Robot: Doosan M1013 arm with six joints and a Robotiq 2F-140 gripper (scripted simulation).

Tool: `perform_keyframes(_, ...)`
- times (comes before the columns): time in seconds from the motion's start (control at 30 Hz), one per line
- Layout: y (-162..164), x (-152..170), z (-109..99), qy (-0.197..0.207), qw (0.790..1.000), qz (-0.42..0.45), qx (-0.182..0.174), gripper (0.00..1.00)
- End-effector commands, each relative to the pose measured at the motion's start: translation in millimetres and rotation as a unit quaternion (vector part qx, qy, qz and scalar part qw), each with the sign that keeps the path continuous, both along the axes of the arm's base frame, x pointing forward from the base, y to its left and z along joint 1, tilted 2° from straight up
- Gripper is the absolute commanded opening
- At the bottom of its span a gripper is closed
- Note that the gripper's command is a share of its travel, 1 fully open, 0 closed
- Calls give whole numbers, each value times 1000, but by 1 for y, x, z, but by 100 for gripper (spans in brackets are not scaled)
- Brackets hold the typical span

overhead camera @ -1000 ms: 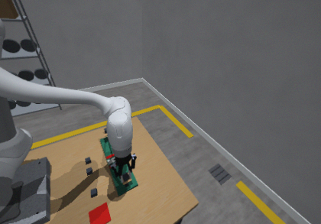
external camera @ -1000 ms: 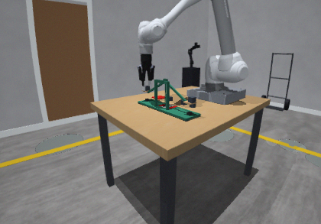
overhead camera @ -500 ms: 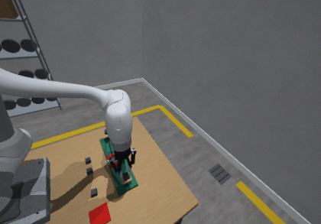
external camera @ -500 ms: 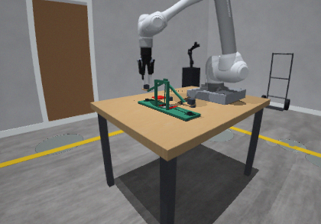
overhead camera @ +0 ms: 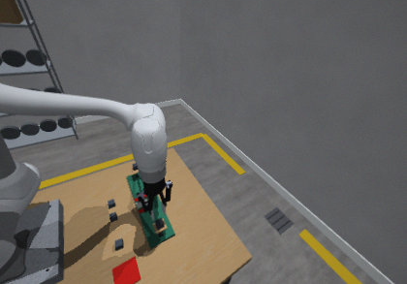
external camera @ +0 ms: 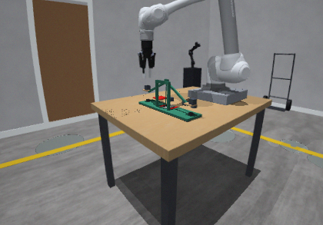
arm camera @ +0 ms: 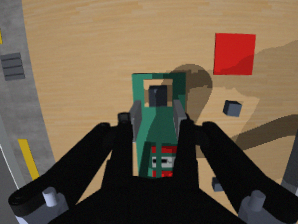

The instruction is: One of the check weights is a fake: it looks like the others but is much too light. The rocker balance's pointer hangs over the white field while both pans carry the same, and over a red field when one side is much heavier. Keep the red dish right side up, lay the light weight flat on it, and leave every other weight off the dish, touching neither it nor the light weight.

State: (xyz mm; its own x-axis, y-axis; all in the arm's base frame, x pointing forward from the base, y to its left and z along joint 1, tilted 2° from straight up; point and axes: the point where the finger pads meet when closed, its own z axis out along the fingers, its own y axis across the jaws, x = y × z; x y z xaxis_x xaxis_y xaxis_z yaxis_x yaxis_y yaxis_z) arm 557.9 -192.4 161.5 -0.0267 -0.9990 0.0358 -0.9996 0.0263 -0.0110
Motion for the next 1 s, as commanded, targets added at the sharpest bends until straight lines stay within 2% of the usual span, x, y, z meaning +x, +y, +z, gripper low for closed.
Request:
perform_keyframes(0.0, 0, 0, 0, 0, 1000, 0, 0, 100)
perform_keyframes(0.7, 0, 0, 1, 0, 1000, 0, 0, 100)
perform_keyframes(0.87, 0, 0, 6, 0, 1000, 0, 0, 100)
perform_keyframes(0.97, 1, 0, 18, 0, 1000, 0, 0, 100)
